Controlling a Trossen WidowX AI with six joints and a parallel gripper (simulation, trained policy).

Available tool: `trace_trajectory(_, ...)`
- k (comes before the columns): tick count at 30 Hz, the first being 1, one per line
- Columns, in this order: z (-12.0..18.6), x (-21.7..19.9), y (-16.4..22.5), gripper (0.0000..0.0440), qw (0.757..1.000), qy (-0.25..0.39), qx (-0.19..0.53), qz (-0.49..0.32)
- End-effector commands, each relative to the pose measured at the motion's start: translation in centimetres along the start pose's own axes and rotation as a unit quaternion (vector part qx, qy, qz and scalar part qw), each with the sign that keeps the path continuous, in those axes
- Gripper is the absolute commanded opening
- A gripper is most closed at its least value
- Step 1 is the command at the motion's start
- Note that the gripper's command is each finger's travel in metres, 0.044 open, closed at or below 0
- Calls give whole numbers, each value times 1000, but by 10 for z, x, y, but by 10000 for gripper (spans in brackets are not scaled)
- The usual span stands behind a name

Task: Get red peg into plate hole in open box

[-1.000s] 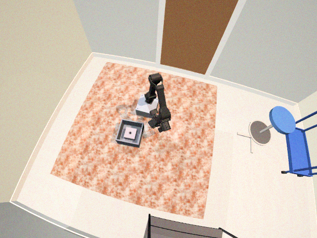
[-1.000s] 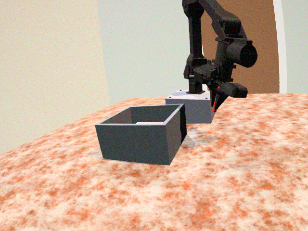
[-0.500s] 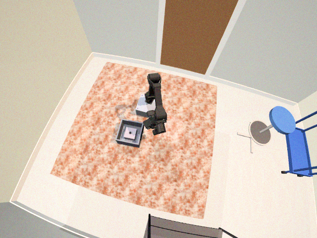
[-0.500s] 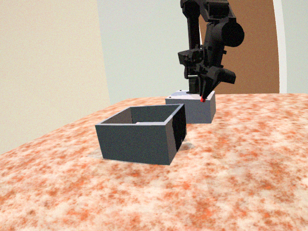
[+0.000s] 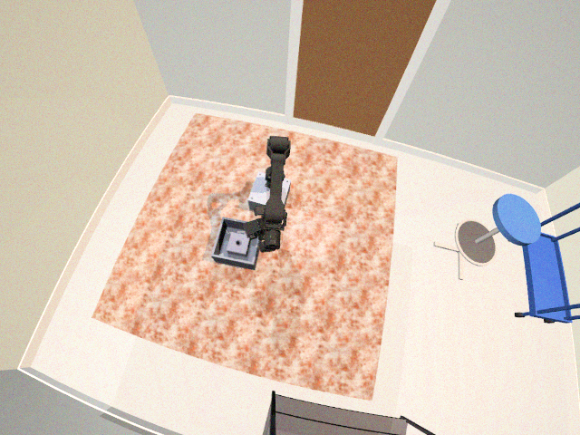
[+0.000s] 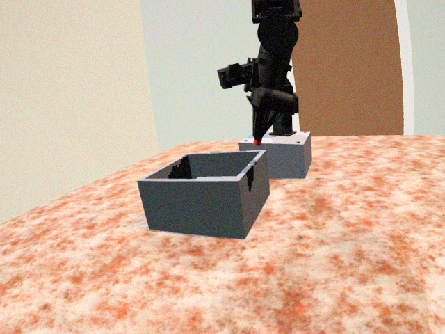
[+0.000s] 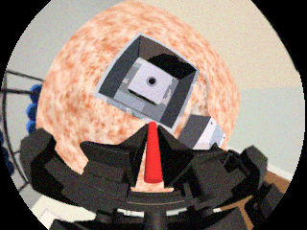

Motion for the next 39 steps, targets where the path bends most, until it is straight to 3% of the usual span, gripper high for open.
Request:
trace_trajectory(1, -4, 1, -15, 0, 1000, 0, -4, -7)
trace_trajectory(14, -36, 0, -69, 0, 1000, -6, 12, -7)
trace_trajectory(24, -69, 1, -84, 3, 999, -18, 38, 26)
trace_trajectory(31, -91, 1, -83, 141, 997, -19, 67, 43)
trace_trajectory(36, -90, 4, -96, 147, 995, -28, 66, 63)
trace_trajectory(39, -88, 10, -102, 218, 995, -31, 75, 59)
Point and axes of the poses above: the point midway between the two fingers, 35 mm back from their tips, its own z axis back along the fingers, its own x axis across the jaws, y = z × x, the point moved 1 cm from there along z, back along the fingers, and after that the axes turned 4 degrees about z, right-handed, at the moved point
